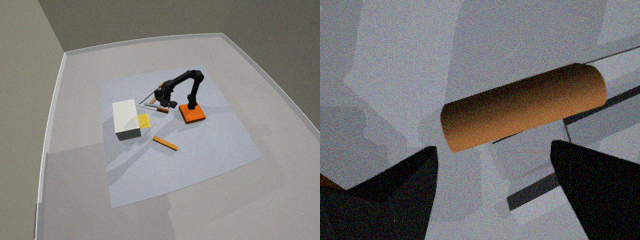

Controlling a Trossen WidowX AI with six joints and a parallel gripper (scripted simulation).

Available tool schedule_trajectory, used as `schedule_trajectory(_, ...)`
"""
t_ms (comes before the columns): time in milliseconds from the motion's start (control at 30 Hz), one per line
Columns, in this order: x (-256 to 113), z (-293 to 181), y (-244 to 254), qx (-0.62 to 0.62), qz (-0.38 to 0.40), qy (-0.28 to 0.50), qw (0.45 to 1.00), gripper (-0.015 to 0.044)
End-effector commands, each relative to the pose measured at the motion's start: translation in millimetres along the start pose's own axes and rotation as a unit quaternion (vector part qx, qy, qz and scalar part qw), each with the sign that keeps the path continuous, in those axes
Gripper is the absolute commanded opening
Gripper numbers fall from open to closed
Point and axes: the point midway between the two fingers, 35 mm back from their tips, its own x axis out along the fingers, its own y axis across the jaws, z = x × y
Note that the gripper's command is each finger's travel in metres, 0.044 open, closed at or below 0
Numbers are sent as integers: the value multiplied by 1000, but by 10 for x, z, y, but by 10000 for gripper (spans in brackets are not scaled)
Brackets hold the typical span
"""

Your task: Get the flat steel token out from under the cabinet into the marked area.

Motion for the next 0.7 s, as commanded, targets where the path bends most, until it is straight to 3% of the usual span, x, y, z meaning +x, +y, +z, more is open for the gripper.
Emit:
schedule_trajectory(0, -3, -3, -3, 19, -1, 2, 1000, 270)
schedule_trajectory(667, -3, -2, -1, 97, -1, 1, 995, 270)
